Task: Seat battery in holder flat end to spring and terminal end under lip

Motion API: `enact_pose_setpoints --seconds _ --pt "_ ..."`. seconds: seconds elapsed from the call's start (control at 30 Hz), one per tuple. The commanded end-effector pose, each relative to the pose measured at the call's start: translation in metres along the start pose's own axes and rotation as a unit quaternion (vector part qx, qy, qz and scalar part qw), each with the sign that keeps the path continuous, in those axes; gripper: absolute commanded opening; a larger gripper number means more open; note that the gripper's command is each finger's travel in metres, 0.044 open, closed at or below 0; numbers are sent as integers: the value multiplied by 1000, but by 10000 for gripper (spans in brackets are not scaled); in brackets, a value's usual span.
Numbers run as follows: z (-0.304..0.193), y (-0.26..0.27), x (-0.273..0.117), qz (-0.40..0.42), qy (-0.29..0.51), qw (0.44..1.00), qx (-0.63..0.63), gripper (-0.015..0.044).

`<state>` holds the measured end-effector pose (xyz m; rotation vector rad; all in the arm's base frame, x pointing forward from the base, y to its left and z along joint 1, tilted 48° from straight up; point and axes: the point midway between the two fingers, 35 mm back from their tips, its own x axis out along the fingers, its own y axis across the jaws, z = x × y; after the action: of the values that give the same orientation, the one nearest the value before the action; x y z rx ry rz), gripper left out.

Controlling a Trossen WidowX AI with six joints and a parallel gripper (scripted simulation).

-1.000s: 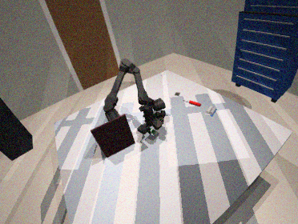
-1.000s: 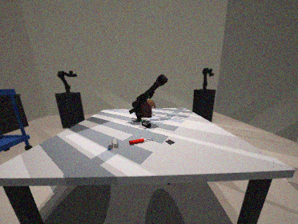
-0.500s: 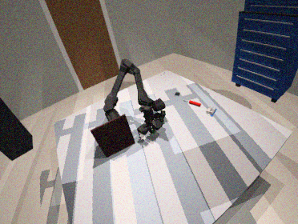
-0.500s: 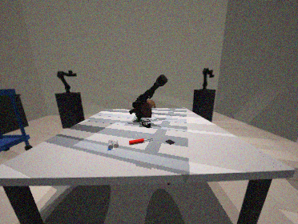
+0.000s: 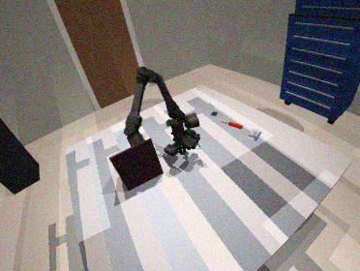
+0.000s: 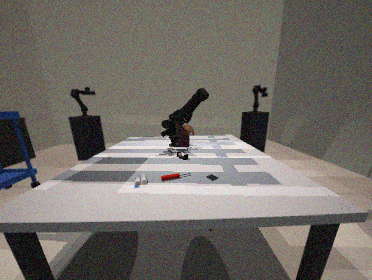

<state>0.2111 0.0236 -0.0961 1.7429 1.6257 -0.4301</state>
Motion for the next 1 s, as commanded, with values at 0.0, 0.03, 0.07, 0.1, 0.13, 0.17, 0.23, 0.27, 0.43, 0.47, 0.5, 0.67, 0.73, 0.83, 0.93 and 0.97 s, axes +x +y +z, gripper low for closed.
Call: enact_pose_setpoints --seconds 0.0,0.03,0.07,0.1,0.13,0.17,0.23,0.27,0.43,0.47,0.5,0.67,0.73,0.83,0.93,0.97 --pt "2 13 -4 0 -4 997 -80 82" --pt "2 17 -4 0 -4 994 -109 82" --pt "2 21 -5 0 -4 990 -138 82" --pt "2 26 -6 0 -5 986 -167 82" --pt "1 30 -7 -1 -5 981 -196 82" --pt "1 35 -7 -1 -5 974 -225 82" --pt "0 43 -9 -1 -5 960 -282 82" --pt "-1 48 -10 -1 -6 951 -310 82" --pt "-5 70 -14 -1 -6 895 -446 82" --pt "-7 74 -14 -1 -6 881 -472 82" --pt "-8 79 -15 -1 -7 867 -498 82" --pt "-16 100 -19 -2 -8 784 -620 82" --pt "-20 109 -21 -2 -8 746 -666 82" --pt "-27 122 -24 -2 -9 684 -729 82" --pt "-35 134 -27 -3 -10 617 -787 82" --pt "-37 138 -28 -3 -10 598 -801 82"
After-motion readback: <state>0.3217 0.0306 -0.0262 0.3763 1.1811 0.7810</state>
